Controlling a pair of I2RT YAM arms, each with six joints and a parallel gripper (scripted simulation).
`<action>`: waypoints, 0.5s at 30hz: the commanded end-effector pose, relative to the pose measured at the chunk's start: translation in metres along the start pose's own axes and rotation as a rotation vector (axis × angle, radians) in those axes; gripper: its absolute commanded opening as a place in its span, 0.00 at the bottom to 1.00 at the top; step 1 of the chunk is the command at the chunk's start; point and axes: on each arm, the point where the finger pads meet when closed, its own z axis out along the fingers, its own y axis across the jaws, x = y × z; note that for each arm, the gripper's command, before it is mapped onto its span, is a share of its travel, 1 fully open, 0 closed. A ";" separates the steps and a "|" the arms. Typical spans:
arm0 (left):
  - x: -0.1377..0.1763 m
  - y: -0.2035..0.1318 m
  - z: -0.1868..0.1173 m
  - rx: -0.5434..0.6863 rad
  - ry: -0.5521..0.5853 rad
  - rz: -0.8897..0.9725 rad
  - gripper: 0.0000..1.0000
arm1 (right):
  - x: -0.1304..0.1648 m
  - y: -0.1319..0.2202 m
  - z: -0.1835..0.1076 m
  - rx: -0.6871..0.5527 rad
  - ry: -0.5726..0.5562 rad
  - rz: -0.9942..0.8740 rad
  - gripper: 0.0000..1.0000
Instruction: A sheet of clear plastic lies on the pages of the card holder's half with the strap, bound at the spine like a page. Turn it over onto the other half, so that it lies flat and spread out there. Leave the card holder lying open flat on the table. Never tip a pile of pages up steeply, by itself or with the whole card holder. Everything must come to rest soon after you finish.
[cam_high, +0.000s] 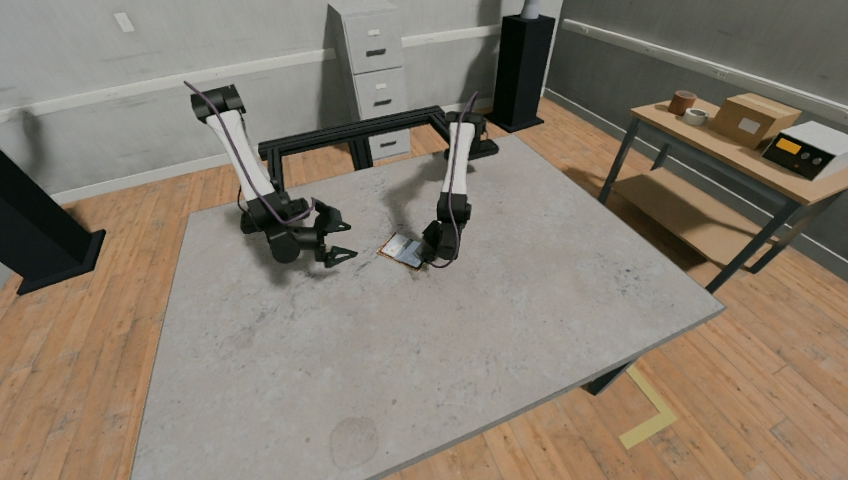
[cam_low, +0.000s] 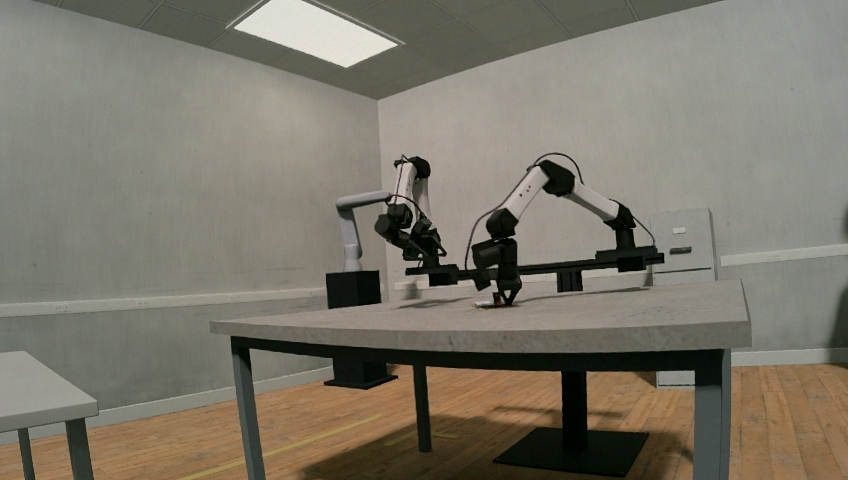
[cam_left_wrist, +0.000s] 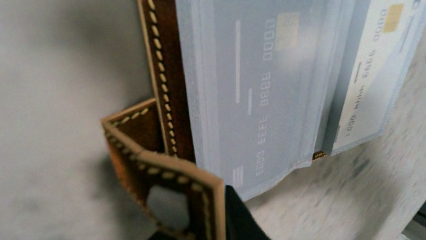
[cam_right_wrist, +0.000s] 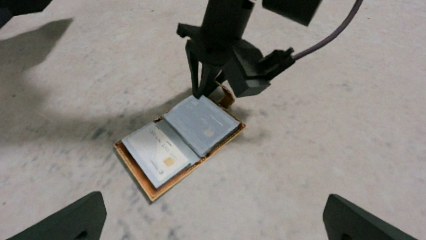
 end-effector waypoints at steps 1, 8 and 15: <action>-0.022 -0.011 -0.021 -0.016 -0.072 0.039 0.07 | -0.006 -0.003 -0.002 0.006 -0.012 -0.022 1.00; -0.018 -0.009 -0.020 -0.014 -0.072 0.042 0.01 | -0.006 -0.003 -0.002 0.006 -0.012 -0.022 1.00; -0.018 -0.010 -0.017 -0.024 -0.074 0.042 0.16 | -0.006 -0.003 -0.002 0.006 -0.012 -0.022 1.00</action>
